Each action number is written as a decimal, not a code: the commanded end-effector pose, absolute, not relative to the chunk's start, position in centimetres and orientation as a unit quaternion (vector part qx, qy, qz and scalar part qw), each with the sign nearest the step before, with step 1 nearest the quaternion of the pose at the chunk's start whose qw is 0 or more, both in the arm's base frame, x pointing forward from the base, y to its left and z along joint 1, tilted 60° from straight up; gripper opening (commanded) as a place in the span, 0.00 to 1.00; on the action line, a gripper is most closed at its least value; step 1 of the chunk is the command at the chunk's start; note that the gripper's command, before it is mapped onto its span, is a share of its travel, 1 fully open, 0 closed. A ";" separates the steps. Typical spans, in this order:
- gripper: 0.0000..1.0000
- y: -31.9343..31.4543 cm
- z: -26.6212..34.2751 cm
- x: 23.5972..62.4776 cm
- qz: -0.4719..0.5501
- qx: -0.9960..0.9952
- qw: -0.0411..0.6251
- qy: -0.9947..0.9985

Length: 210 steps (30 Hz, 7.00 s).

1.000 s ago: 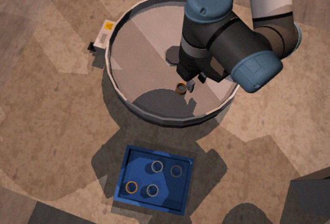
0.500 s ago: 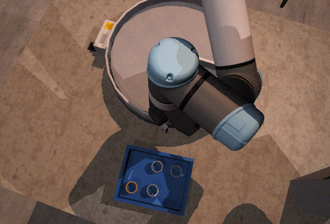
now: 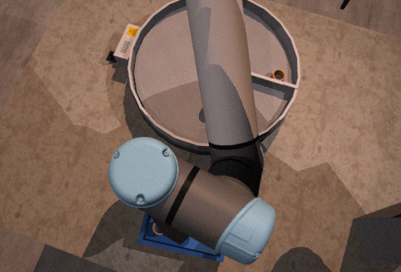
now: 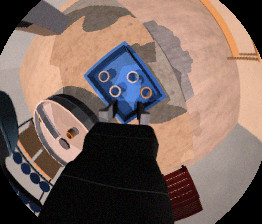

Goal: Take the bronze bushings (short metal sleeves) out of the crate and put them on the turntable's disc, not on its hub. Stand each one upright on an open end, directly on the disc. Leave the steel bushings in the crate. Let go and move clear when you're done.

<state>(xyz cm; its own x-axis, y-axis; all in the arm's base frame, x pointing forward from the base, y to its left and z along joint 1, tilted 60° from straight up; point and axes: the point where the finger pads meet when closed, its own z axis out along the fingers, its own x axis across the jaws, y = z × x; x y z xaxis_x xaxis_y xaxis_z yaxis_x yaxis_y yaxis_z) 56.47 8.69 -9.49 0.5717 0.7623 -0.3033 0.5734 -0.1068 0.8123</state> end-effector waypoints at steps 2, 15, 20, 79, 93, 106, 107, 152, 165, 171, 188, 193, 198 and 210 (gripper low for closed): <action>0.76 11.6 -12.1 58.3 0.085 0.744 0.492 0.445; 0.76 12.2 -12.4 58.6 0.086 0.744 0.492 0.444; 0.76 12.2 -12.5 58.5 0.085 0.744 0.492 0.445; 0.76 12.4 -12.4 58.8 0.085 0.745 0.491 0.445; 0.76 12.3 -12.4 58.8 0.085 0.745 0.491 0.445; 0.76 9.2 -14.8 61.5 0.084 0.745 0.491 0.444; 0.76 8.9 -15.0 61.7 0.084 0.745 0.491 0.444; 0.76 8.5 -15.4 62.1 0.085 0.745 0.491 0.444; 0.76 7.4 -16.2 63.0 0.084 0.745 0.491 0.444; 0.76 7.1 -16.4 63.2 0.084 0.745 0.491 0.444; 0.76 7.2 -16.3 63.2 0.085 0.745 0.491 0.445; 0.76 7.2 -16.3 63.2 0.085 0.745 0.491 0.445; 0.76 7.2 -16.3 63.2 0.085 0.745 0.491 0.445; 0.76 7.2 -16.4 63.2 0.085 0.745 0.491 0.444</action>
